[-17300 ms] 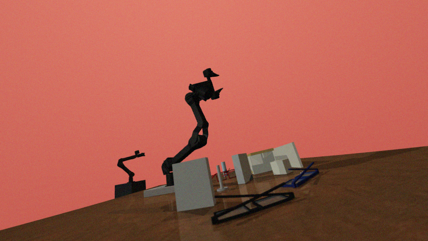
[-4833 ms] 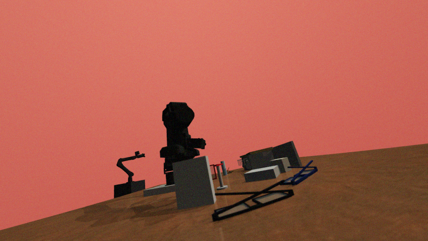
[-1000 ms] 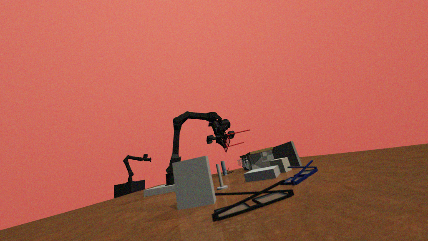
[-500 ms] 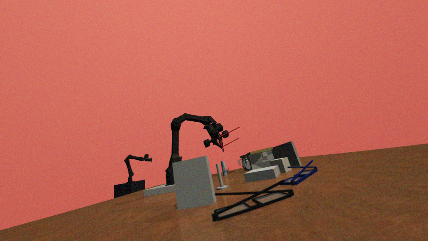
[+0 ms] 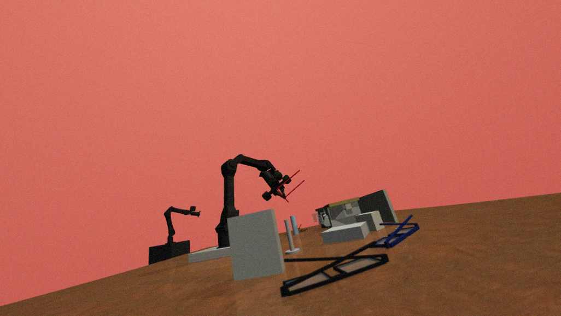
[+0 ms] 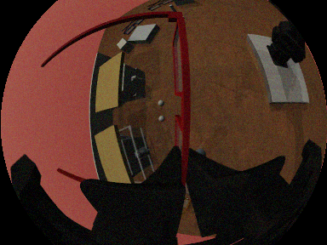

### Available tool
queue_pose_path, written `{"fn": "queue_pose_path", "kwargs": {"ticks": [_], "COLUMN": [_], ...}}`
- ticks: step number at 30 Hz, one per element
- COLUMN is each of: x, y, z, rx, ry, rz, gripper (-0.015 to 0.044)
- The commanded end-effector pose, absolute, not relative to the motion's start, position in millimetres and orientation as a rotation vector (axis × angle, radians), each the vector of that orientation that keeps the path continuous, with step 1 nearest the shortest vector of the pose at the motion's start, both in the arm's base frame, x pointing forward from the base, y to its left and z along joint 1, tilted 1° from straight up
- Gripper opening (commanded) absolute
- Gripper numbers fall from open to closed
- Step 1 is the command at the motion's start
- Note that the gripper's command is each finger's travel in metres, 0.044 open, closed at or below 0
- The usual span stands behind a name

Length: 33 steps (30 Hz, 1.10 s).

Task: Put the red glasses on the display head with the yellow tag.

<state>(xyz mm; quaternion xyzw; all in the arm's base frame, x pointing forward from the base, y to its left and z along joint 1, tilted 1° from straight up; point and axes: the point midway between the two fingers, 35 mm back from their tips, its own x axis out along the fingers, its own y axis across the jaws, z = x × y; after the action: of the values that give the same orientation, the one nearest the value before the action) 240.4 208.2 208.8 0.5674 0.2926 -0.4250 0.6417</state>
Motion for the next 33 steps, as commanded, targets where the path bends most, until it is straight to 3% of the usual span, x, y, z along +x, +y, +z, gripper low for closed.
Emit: {"fn": "queue_pose_path", "kwargs": {"ticks": [1, 12, 33], "x": [227.0, 188.2, 193.5], "y": [219.1, 248.5, 246.7], "z": [214.1, 223.2, 219.8], "rx": [1.373, 1.595, 1.556], "ry": [0.636, 0.585, 0.597], "rz": [-0.954, -0.922, -0.930], "gripper": [0.0000, 0.0000, 0.0000]}}
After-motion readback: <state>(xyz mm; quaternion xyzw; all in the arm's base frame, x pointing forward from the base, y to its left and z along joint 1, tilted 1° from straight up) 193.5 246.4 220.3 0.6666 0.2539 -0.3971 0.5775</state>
